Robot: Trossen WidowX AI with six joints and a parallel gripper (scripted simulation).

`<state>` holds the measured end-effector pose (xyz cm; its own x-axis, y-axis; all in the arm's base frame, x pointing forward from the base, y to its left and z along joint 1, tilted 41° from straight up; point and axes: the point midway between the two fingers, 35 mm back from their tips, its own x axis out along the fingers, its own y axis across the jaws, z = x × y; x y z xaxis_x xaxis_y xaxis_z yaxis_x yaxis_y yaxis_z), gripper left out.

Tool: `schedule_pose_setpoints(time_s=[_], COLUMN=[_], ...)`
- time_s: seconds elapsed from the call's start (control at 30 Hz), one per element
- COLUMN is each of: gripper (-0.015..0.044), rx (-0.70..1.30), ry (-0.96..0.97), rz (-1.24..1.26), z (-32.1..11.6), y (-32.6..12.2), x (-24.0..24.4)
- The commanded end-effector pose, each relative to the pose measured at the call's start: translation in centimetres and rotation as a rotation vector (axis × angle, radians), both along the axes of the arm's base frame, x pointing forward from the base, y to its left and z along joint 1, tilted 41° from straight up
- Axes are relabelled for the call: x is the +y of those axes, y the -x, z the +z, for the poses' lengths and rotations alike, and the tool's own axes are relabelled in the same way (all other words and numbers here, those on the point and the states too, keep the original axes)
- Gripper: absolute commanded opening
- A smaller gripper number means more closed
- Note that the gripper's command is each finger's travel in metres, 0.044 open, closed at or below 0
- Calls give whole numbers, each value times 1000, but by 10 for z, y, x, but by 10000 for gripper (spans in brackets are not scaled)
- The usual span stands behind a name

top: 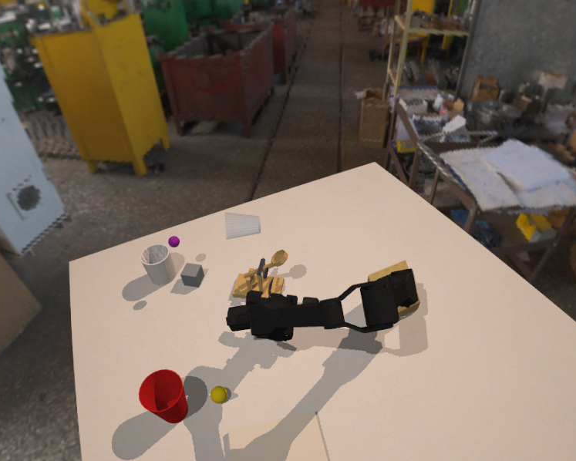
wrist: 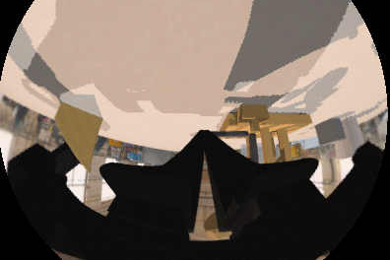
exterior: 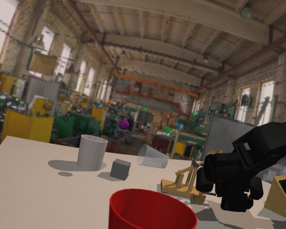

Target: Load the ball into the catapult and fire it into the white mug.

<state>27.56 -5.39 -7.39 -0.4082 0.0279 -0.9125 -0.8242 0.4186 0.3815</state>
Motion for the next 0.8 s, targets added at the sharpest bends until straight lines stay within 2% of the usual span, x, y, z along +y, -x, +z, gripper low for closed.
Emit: schedule_pose_setpoints(time_s=[0.0, 0.1, 0.23, 0.27, 0.77], gripper=[0, 0, 0, 26, 420], rx=[-44, -47, -47, -51, -223], ry=[12, 14, 15, 13, 50], rz=[2, 4, 5, -10, -474], z=[61, 96, 104, 83, 60], y=[-25, -28, -28, -28, -84], x=[-23, -34, -36, -31, -75])
